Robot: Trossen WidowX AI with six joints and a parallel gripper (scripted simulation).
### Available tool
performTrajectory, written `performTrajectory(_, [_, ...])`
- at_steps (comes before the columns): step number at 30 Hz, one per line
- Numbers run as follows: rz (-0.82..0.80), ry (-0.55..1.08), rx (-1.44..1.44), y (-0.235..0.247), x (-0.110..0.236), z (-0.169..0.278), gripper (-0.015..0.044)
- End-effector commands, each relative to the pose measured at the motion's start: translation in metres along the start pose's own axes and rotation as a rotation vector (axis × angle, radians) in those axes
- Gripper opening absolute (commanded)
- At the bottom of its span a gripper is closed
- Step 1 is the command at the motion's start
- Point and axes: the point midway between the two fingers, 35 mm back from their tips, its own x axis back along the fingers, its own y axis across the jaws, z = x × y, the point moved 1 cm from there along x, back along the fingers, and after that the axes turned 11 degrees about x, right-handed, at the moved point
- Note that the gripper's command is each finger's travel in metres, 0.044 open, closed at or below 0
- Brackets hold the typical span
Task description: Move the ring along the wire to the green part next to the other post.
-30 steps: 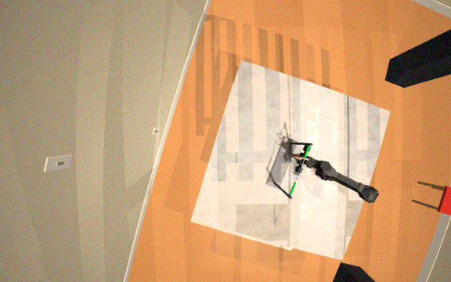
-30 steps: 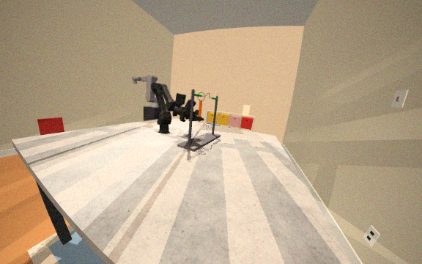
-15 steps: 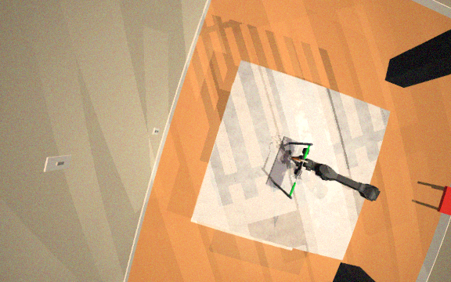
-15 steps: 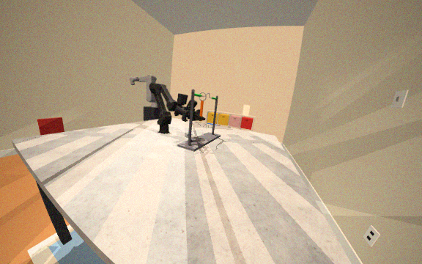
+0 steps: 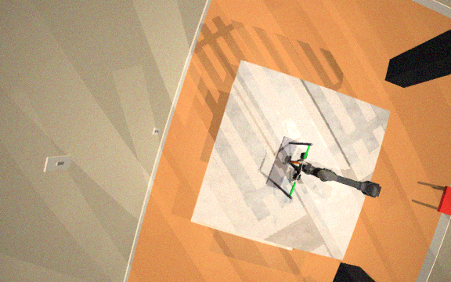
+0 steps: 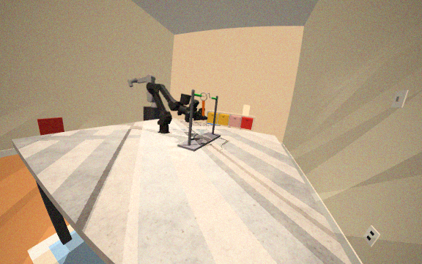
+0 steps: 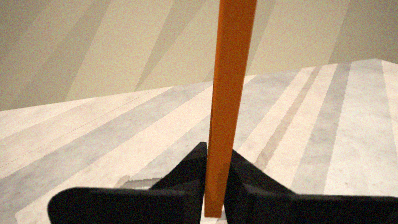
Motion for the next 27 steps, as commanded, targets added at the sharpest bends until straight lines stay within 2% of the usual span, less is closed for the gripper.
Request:
performTrajectory(1, [0.004, 0.012, -0.06, 0.01, 0.002, -0.003, -0.015])
performTrajectory(16, [-0.058, 0.233, -0.395, 0.061, 0.029, -0.028, -0.015])
performTrajectory(27, [-0.061, 0.239, -0.502, 0.079, 0.029, -0.045, -0.015])
